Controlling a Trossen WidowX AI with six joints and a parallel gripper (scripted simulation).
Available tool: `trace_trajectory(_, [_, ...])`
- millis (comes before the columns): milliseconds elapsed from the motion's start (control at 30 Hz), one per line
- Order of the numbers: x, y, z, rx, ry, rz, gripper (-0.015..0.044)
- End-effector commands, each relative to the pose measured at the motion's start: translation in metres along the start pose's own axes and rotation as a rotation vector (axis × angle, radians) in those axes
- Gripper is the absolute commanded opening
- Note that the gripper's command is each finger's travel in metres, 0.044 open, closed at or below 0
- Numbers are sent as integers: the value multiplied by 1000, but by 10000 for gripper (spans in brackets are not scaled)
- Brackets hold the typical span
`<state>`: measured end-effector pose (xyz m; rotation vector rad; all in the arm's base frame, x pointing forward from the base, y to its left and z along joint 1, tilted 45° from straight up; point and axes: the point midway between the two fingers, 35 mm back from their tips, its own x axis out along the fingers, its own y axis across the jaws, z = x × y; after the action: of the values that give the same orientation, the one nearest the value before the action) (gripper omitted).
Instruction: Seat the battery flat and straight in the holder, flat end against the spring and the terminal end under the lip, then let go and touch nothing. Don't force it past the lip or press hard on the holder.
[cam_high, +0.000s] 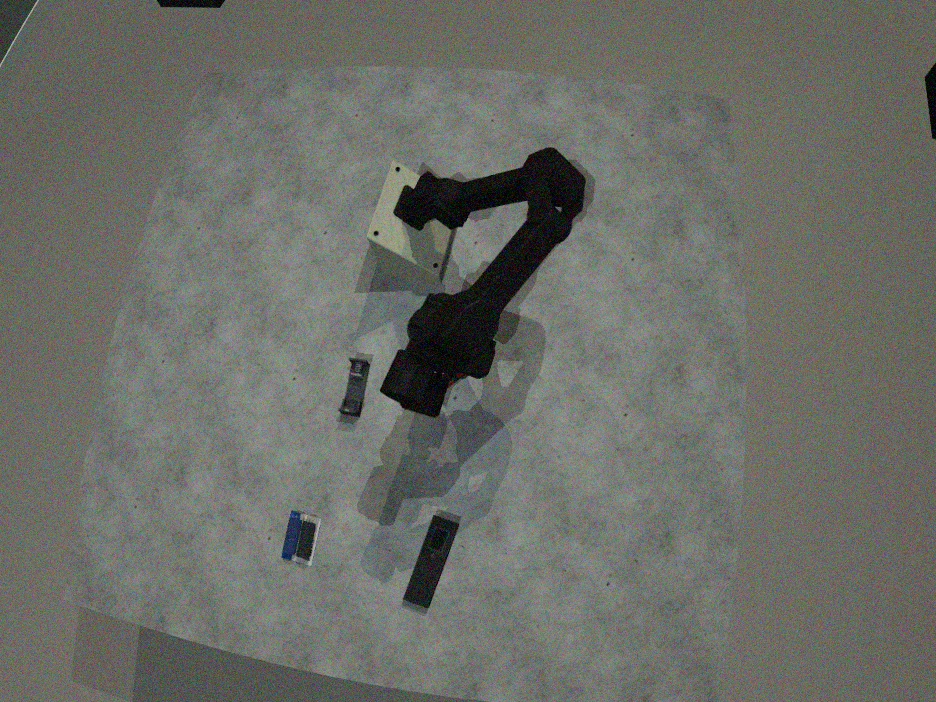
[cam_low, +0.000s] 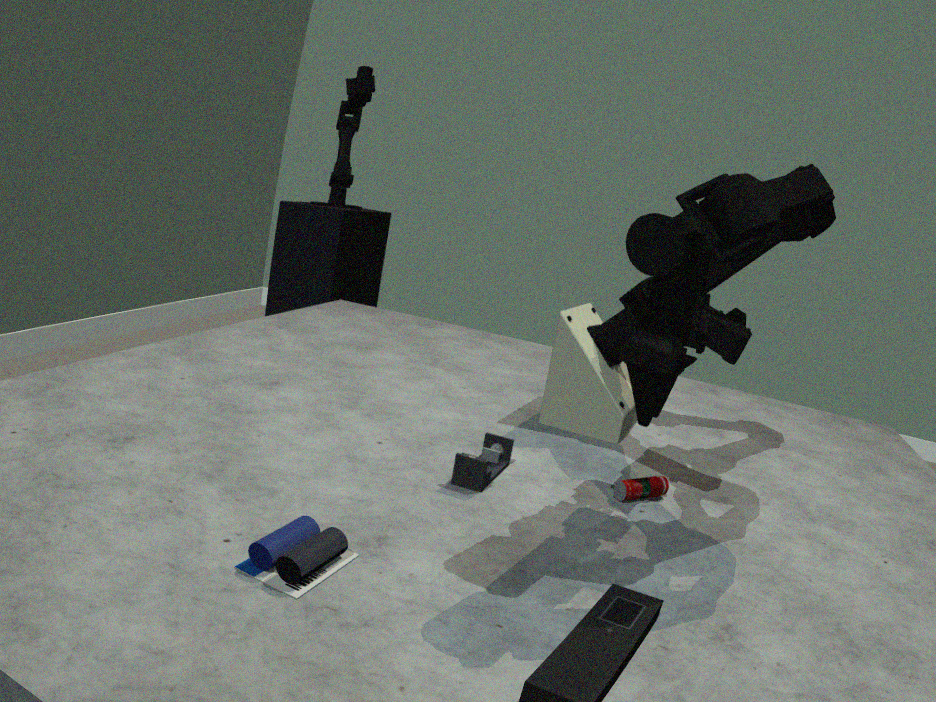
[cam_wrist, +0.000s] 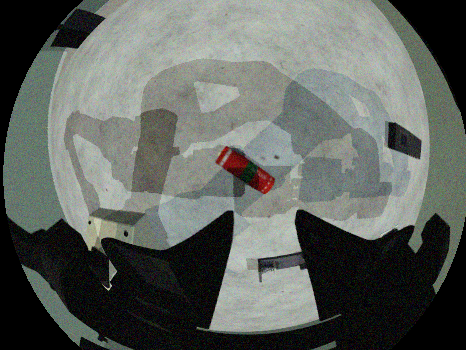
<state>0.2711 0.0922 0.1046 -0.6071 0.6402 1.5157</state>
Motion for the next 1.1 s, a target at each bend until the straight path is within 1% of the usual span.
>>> trace_trajectory(0, [33,12,9,-808,-7,-6,238])
trace_trajectory(33, [36,14,9,-899,-8,-6,238])
trace_trajectory(100, [39,15,10,-971,-9,-7,238])
trace_trajectory(733, [40,15,10,-971,-9,-7,238])
trace_trajectory(1067, [55,14,10,-971,-8,-6,238])
